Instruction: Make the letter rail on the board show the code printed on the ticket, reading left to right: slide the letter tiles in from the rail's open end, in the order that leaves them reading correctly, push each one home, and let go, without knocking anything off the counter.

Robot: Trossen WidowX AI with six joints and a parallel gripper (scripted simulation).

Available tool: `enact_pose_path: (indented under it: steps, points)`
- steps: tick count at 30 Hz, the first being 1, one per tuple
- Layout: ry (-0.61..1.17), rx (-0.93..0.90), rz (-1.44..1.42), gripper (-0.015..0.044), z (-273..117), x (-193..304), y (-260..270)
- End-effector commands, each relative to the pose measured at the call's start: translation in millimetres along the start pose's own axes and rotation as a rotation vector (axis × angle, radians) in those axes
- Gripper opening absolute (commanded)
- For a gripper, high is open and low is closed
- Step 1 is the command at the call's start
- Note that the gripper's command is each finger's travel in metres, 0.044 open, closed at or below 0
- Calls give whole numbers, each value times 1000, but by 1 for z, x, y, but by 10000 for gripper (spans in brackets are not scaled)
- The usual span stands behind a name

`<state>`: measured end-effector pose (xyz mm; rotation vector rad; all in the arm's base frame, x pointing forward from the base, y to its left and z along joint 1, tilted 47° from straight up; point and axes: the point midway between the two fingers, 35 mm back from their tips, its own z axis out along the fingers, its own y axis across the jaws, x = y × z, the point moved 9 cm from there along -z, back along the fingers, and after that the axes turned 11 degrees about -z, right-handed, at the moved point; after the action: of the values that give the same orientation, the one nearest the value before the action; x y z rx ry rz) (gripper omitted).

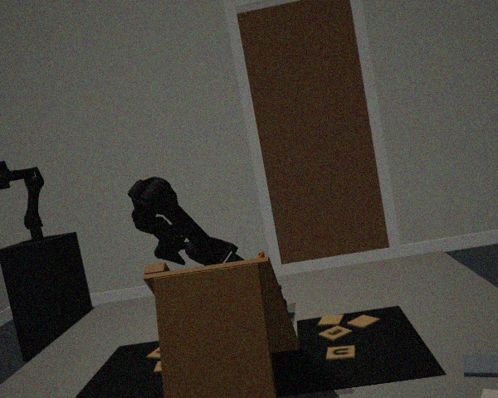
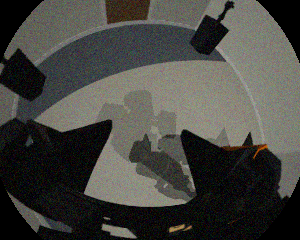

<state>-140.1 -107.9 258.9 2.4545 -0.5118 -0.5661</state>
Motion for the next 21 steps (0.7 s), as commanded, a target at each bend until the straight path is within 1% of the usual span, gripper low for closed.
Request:
enact_pose_path:
  steps: [1,2,12,21]
  points:
    - [2,-2,-4,426,0,1,1]
    - [7,-6,-15,440,1,2,2]
    - [119,-109,-238,440,4,43,30]
    - [228,-217,-439,440,-1,88,48]
